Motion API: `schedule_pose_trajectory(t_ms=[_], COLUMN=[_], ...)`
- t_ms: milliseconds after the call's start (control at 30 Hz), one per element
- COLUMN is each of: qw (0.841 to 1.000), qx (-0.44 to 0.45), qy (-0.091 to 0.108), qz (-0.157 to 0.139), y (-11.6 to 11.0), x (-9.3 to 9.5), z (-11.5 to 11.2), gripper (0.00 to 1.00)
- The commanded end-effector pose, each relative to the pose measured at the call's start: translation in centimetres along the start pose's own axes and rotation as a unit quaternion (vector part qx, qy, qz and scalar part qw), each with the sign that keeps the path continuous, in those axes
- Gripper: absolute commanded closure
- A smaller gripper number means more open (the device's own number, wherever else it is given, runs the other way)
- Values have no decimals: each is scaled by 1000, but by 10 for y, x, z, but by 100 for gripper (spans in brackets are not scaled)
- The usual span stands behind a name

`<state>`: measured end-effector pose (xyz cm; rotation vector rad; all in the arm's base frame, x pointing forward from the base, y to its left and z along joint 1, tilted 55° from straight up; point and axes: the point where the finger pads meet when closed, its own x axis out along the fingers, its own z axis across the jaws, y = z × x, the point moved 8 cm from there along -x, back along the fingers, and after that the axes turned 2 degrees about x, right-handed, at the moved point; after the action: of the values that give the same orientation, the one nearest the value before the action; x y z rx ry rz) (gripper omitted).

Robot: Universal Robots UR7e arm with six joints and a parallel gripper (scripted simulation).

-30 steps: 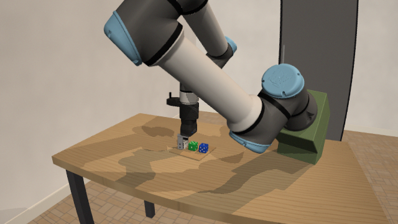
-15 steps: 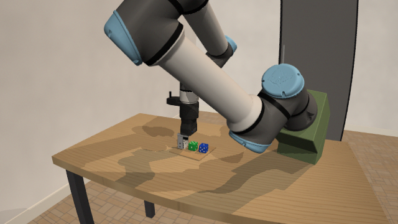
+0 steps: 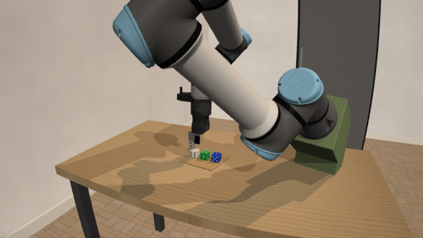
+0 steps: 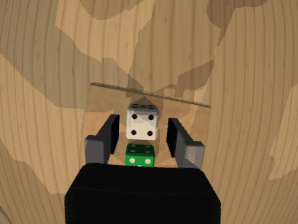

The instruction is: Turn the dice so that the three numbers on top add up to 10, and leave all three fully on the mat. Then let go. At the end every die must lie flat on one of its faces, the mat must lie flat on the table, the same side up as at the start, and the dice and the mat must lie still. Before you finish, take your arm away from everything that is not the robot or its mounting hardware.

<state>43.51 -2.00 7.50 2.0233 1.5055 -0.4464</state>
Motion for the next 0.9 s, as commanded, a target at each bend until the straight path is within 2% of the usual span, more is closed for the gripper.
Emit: schedule_pose_trajectory(t_ms=[0, 233, 533, 567, 867], qw=[1000, 1000, 1000, 1000, 1000], qx=[0, 0, 0, 0, 0], qy=[2, 2, 2, 2, 2], qz=[-2, -2, -2, -2, -2], y=[0, 0, 0, 0, 0], x=[-22, -43, -48, -48, -48], z=[0, 0, 0, 0, 0], gripper=[13, 13, 13, 0, 0])
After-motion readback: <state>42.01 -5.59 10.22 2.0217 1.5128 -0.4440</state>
